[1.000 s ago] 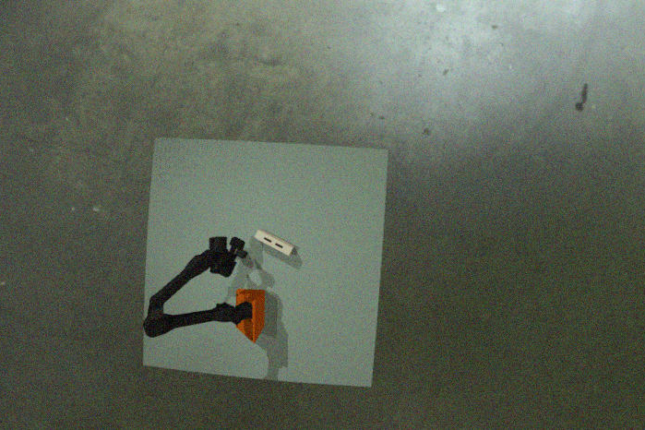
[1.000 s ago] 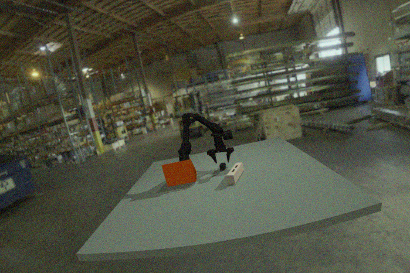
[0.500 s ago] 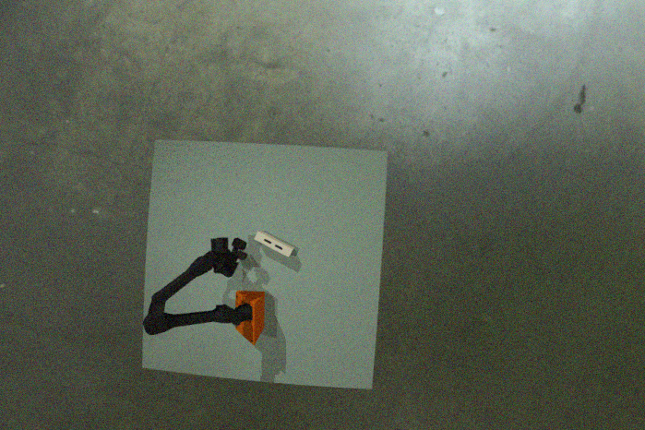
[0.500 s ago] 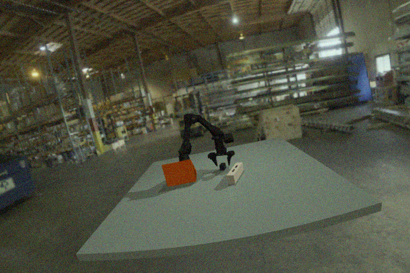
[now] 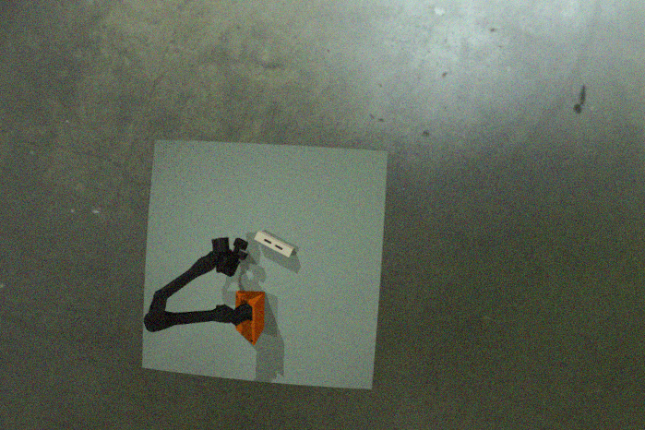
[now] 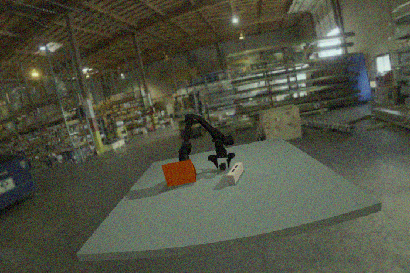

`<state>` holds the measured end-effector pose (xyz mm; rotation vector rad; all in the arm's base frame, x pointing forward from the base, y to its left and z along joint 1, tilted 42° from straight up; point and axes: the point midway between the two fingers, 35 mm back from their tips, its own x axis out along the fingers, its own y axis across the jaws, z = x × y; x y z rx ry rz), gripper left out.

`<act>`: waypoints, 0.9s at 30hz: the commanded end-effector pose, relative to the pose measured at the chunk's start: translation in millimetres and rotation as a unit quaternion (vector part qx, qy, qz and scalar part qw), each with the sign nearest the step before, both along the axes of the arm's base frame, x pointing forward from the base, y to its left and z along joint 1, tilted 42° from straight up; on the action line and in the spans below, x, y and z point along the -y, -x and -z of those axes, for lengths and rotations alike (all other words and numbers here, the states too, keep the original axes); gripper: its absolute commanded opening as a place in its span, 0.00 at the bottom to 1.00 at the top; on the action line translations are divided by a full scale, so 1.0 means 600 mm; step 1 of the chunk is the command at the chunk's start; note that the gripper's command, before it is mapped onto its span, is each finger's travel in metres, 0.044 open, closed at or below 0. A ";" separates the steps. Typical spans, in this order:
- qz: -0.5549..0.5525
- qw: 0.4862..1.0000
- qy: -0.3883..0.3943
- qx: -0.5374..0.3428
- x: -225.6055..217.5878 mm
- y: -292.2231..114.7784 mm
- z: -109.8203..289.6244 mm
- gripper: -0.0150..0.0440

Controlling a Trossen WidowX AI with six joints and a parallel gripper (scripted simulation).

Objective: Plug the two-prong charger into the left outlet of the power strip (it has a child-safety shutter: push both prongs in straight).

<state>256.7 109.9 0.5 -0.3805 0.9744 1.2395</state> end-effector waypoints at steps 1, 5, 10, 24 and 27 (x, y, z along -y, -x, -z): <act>0.000 1.000 0.000 0.000 0.000 0.000 -0.001 0.78; 0.000 1.000 0.000 0.000 0.000 0.000 -0.001 0.60; 0.000 1.000 0.000 0.000 0.000 0.000 -0.001 0.48; 0.000 1.000 0.001 -0.002 0.037 0.001 -0.035 0.25; 0.001 1.000 0.000 -0.003 0.052 0.004 -0.049 0.25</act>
